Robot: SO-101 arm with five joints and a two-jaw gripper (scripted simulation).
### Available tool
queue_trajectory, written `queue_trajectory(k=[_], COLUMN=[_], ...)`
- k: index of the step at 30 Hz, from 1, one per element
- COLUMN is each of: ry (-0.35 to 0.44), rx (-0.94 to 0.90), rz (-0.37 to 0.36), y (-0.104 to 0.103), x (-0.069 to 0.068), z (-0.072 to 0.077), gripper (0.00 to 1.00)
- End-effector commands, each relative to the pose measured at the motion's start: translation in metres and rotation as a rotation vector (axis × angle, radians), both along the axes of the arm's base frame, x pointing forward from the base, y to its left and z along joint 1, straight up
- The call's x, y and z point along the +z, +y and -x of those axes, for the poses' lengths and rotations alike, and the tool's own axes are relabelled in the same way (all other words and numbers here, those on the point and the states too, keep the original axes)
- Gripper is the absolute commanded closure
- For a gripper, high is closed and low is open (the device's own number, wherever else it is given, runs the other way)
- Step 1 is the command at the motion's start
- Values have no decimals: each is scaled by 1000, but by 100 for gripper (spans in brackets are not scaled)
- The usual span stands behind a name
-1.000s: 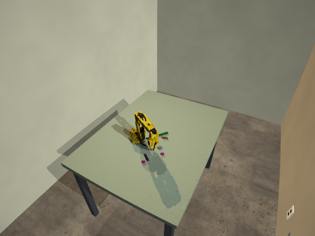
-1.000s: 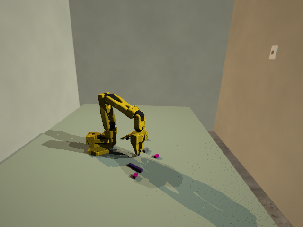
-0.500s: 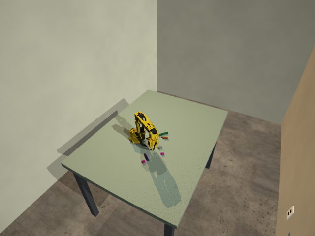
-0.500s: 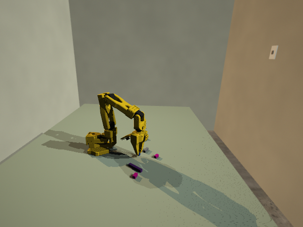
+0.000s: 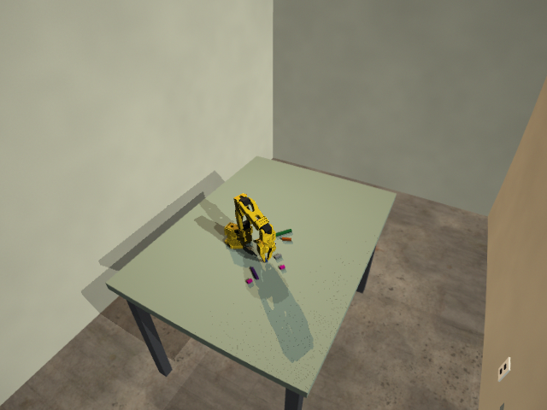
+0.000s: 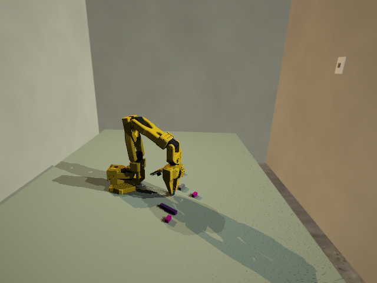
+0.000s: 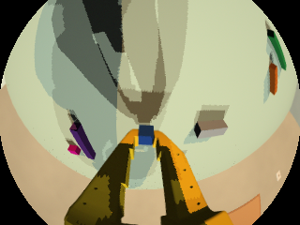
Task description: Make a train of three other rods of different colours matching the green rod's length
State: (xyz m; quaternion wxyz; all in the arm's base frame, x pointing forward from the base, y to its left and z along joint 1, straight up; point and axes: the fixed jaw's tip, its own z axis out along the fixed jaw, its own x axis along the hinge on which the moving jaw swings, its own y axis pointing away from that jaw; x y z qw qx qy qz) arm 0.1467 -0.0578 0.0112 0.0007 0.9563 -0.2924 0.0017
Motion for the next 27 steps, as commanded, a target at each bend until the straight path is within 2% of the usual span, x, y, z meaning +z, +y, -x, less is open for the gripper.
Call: queue_trajectory(k=[1, 27], ry=[-53, -47], rx=[0, 1], rz=[16, 14], y=[-2, -1], x=[6, 4], z=[-8, -7], gripper=[100, 99])
